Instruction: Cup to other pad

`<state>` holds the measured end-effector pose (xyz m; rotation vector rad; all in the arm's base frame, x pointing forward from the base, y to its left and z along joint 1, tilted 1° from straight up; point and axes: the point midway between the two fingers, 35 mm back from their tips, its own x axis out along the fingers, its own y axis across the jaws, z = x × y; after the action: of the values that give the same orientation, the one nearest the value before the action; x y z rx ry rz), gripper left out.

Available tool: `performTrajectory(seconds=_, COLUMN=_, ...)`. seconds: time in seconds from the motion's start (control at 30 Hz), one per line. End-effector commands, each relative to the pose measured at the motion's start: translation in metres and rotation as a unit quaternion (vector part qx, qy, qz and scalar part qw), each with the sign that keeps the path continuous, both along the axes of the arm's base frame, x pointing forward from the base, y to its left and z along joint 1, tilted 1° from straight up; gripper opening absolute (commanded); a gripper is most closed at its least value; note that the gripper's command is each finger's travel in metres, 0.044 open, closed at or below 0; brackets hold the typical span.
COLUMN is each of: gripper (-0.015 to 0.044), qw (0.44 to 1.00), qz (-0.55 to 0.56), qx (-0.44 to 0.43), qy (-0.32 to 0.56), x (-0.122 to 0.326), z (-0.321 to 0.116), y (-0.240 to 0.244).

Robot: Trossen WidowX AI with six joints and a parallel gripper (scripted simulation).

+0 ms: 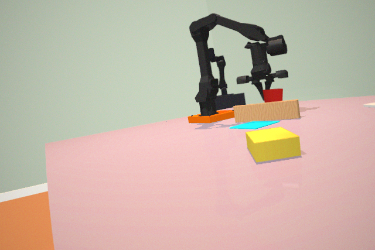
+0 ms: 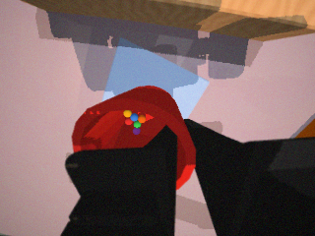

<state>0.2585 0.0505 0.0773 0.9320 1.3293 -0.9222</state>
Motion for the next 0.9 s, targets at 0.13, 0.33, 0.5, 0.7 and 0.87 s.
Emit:
performTrajectory(seconds=0.13, gripper=0.0, qw=1.0, qz=-0.001, qx=0.0, qy=-0.007, x=0.001, z=0.029, y=0.001)
performTrajectory(seconds=0.33, gripper=0.0, qw=1.0, qz=-0.001, qx=-0.001, qy=-0.006, x=0.0, z=0.047, y=0.002)
performTrajectory(seconds=0.5, gripper=0.0, qw=1.0, qz=-0.001, qx=-0.001, qy=-0.006, x=-0.002, z=0.058, y=0.003)
performTrajectory(seconds=0.7, gripper=0.0, qw=1.0, qz=-0.001, qx=-0.001, qy=-0.006, x=-0.002, z=0.058, y=0.004)
performTrajectory(seconds=0.87, gripper=0.0, qw=1.0, qz=-0.001, qx=-0.001, qy=-0.006, x=-0.003, z=0.058, y=0.005)
